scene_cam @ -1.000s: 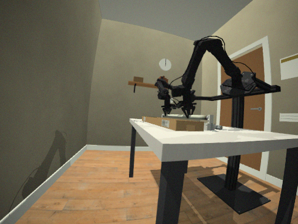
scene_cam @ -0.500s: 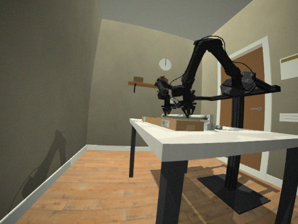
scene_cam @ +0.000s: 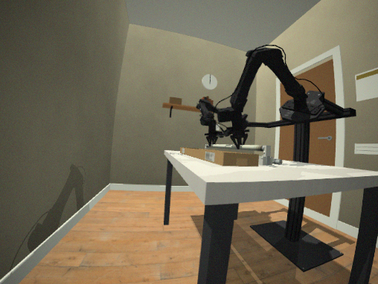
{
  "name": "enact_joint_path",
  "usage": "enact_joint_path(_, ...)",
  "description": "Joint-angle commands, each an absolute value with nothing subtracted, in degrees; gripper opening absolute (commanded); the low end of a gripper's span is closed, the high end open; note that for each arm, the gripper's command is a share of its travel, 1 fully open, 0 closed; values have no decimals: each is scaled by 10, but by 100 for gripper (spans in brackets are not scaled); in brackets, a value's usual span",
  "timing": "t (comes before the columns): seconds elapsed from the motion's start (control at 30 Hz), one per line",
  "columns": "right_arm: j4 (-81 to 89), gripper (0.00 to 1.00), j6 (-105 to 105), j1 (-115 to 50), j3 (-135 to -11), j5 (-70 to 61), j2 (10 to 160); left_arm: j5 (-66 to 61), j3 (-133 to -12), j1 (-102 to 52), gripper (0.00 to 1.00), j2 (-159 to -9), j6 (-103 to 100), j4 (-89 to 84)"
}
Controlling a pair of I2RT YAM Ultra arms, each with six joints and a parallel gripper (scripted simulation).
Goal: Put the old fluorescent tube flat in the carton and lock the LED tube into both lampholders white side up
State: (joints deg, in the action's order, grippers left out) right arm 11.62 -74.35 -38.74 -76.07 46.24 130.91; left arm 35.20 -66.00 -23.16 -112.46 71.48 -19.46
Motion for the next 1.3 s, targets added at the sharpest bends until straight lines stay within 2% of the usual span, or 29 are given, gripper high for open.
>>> enact_joint_path(0.0, 129, 11, -737, -405, -765, 469, 1297, 355, -647, -250, 11, -1105, 710, -203)
enact_joint_path(1.27, 176, 11, -703, -431, -754, 467, 1265, 359, -643, -276, 11, -1070, 685, -247)
